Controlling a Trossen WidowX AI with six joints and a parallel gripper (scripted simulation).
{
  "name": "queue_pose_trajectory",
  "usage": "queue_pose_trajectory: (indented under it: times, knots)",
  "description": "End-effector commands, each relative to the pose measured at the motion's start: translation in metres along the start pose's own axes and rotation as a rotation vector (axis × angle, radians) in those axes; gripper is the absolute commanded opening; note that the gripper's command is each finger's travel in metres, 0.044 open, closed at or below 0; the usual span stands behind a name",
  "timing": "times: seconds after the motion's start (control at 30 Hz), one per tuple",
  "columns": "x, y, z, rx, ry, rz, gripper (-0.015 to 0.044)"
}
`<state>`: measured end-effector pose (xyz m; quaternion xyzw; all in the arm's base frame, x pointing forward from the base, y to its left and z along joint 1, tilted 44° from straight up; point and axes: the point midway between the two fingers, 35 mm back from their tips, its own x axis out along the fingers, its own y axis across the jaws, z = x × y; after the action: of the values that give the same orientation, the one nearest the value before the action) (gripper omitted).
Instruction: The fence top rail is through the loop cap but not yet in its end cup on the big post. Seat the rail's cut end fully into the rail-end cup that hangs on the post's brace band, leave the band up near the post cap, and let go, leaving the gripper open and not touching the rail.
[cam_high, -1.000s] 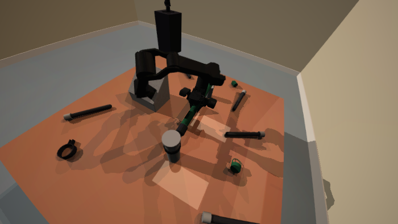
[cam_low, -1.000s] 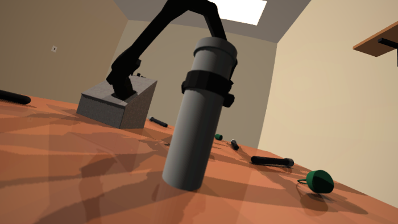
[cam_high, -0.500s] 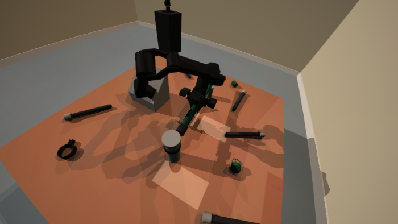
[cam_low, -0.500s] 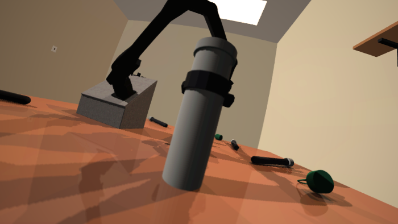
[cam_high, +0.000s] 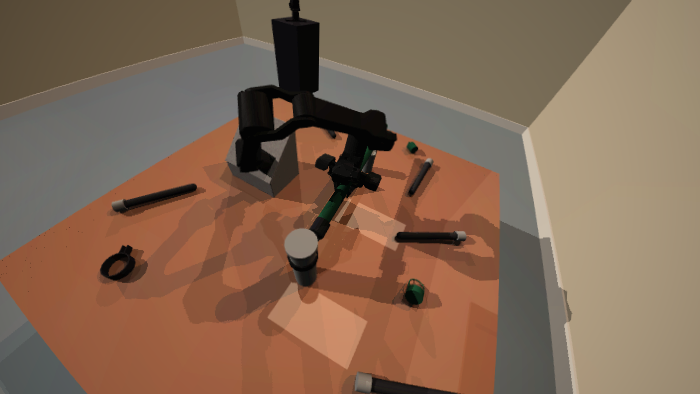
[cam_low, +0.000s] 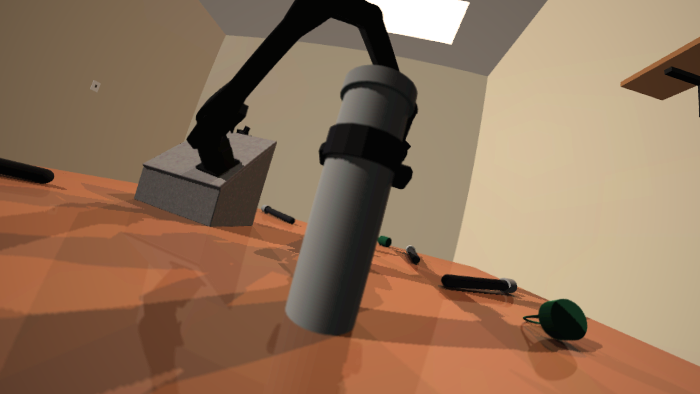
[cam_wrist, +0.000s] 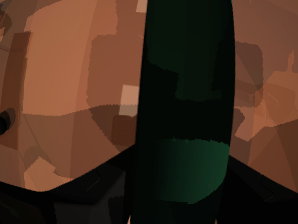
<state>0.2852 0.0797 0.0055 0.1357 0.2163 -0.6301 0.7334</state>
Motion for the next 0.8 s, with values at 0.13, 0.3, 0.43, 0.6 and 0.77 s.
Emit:
queue_pose_trajectory:
  times: [0.13, 0.3, 0.43, 0.6, 0.77]
  knots:
    - [-0.0004, 0.0002, 0.0005, 0.001, -0.001, 0.001, 0.0000]
    - [-0.0007, 0.0006, 0.0014, -0.001, -0.003, 0.002, 0.0000]
    - [-0.0009, 0.0009, 0.0022, -0.002, -0.004, 0.002, 0.0000]
    - [-0.0012, 0.0014, 0.0033, -0.004, -0.006, 0.002, 0.0000]
    - [-0.0014, 0.0017, 0.0044, -0.004, -0.007, 0.003, 0.0000]
